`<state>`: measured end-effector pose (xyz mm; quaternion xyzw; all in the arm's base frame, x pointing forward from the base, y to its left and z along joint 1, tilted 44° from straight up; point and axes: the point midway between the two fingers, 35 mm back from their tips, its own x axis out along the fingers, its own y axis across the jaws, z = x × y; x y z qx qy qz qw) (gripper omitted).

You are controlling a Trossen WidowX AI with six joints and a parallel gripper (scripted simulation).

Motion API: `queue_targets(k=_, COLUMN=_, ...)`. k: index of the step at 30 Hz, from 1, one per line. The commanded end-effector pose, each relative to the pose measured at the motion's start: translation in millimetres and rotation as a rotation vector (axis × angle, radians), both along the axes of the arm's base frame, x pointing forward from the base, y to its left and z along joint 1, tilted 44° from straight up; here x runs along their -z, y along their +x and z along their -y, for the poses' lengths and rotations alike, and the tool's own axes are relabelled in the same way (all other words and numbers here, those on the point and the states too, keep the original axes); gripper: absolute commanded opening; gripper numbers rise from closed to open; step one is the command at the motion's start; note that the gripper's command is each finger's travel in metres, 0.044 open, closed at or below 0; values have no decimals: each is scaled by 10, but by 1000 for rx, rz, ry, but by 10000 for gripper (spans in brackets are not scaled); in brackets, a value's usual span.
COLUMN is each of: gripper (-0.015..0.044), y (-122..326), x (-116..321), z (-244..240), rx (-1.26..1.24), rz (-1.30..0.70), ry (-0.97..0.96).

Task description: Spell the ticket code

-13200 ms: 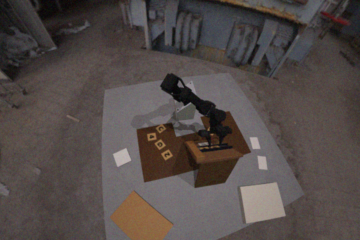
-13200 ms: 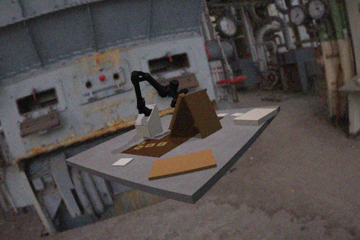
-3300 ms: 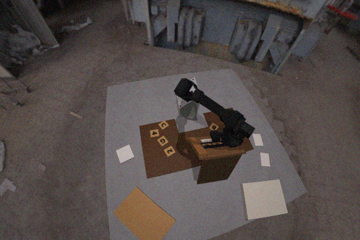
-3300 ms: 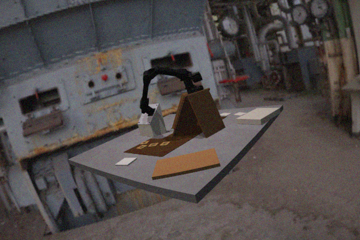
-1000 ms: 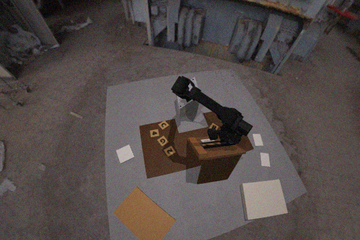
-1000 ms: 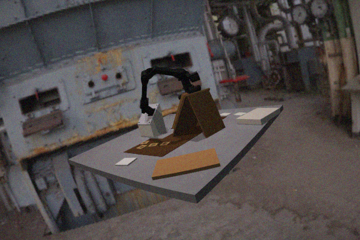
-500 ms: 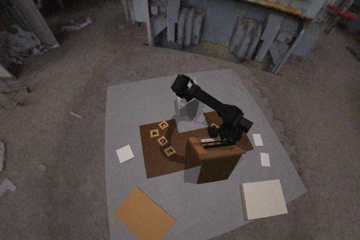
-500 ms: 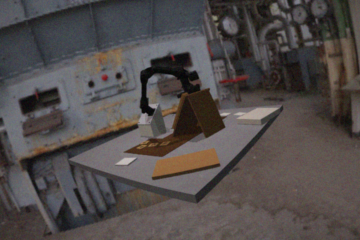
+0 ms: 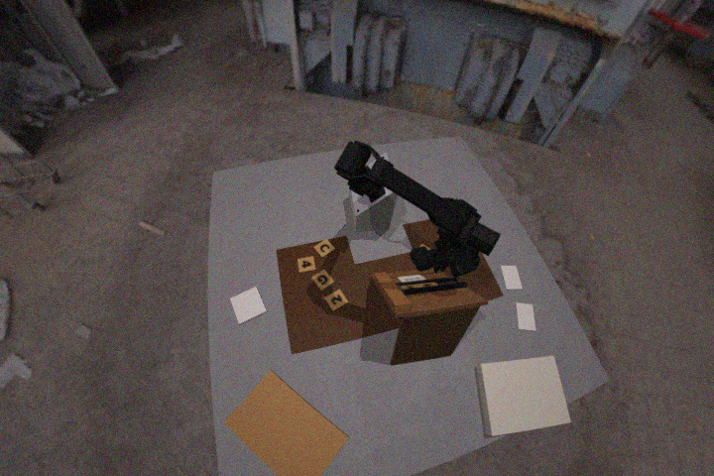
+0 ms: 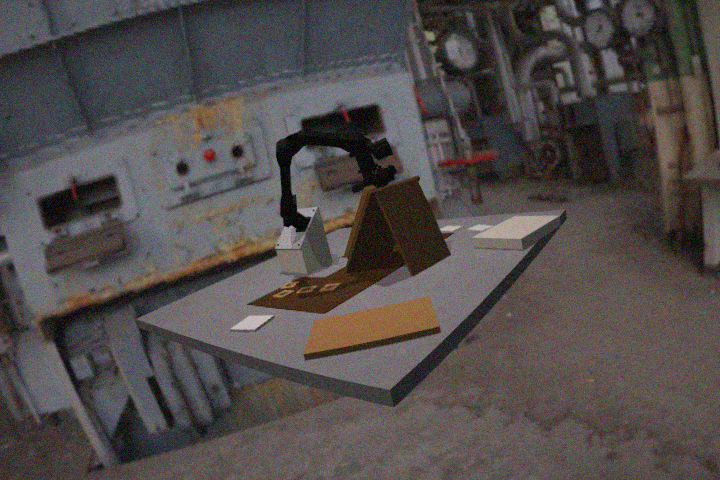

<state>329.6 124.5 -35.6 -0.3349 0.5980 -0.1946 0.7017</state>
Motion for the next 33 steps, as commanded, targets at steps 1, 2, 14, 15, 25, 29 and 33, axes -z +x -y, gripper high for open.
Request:
queue_targets(k=1, gripper=184, y=-159, x=-407, z=-251, rx=-352, rz=-158, ry=-13)
queue_targets(k=2, gripper=210, y=-213, x=-491, z=-292, rx=-442, rz=-202, ry=-26)
queue_targets(k=14, gripper=440, y=-701, x=-1036, z=-495, rx=-1162, rz=-503, ry=-214)
queue_targets(k=15, gripper=440, y=-737, x=-1067, z=-502, rx=-1210, rz=-520, ry=-233)
queue_targets(k=25, gripper=440, y=-878, x=-1179, z=-522, rx=-1397, rz=-584, ry=-315)
queue_targets(k=29, gripper=440, y=-878, x=-1179, z=-522, rx=-1397, rz=-584, ry=-315)
queue_targets(k=33, gripper=440, y=-878, x=-1179, z=-522, rx=-1397, rz=-584, ry=-315)
